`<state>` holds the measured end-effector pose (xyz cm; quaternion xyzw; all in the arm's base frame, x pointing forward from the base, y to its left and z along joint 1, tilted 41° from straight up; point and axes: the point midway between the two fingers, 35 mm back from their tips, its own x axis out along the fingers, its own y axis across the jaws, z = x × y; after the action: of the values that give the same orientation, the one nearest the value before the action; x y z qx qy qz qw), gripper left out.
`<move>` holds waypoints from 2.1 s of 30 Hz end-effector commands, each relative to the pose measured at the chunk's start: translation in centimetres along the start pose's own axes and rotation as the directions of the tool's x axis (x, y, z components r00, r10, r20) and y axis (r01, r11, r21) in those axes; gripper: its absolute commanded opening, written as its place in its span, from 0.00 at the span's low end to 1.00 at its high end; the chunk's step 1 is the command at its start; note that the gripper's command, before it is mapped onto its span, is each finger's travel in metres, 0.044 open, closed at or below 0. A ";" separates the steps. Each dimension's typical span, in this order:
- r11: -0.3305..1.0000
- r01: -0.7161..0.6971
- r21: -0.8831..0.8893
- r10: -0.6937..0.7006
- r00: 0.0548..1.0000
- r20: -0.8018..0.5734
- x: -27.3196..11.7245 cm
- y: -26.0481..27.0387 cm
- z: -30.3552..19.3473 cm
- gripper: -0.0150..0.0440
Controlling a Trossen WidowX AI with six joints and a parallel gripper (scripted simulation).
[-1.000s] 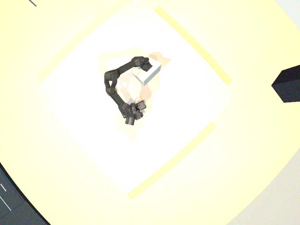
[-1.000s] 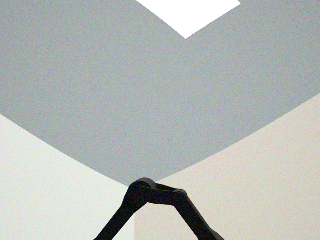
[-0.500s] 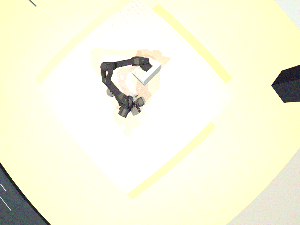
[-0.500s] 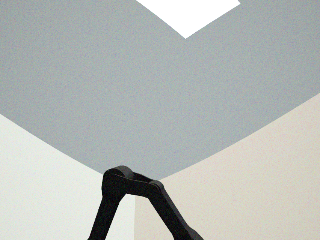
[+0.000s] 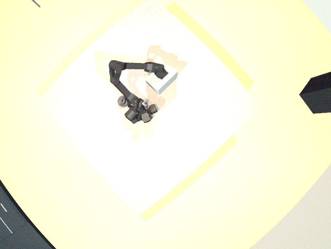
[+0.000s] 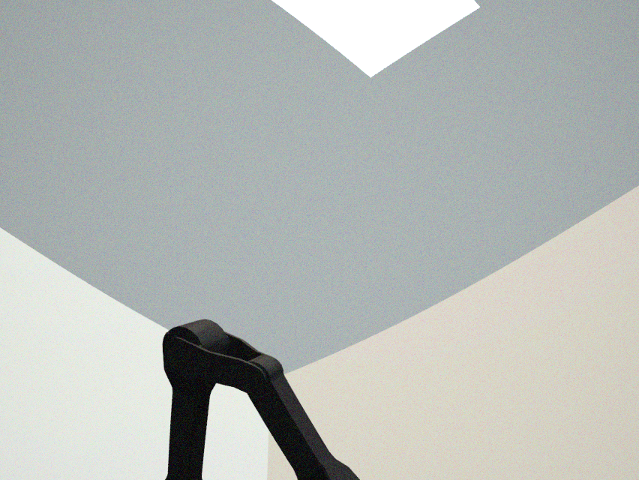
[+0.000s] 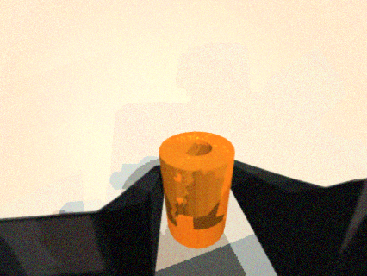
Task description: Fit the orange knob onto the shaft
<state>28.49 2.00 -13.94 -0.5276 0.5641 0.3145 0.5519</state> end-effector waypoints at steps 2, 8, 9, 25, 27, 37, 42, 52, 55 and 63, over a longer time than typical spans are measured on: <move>1.000 0.000 -0.006 0.000 0.996 0.092 -0.3 0.1 -0.6 0.56; 1.000 -0.001 -0.007 0.002 0.981 0.193 -0.6 0.1 -1.2 0.56; 1.000 -0.001 -0.007 0.003 0.978 0.209 -0.6 0.1 -1.3 0.56; 1.000 -0.004 -0.009 0.008 0.889 0.458 -1.0 0.2 -3.1 0.56; 1.000 -0.005 -0.010 0.009 0.873 0.488 -1.1 0.2 -3.3 0.56; 1.000 -0.005 -0.010 0.009 0.861 0.508 -1.2 0.2 -3.7 0.56; 1.000 -0.005 -0.010 0.009 0.851 0.524 -1.1 0.2 -3.6 0.69; 1.000 -0.005 -0.010 0.009 0.851 0.524 -1.1 0.2 -3.6 0.69; 1.000 -0.005 -0.010 0.009 0.851 0.524 -1.1 0.2 -3.6 0.69; 1.000 -0.005 -0.010 0.009 0.851 0.524 -1.1 0.2 -3.6 0.69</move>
<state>27.07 -1.08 -12.19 -0.4227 0.3936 0.4504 0.6809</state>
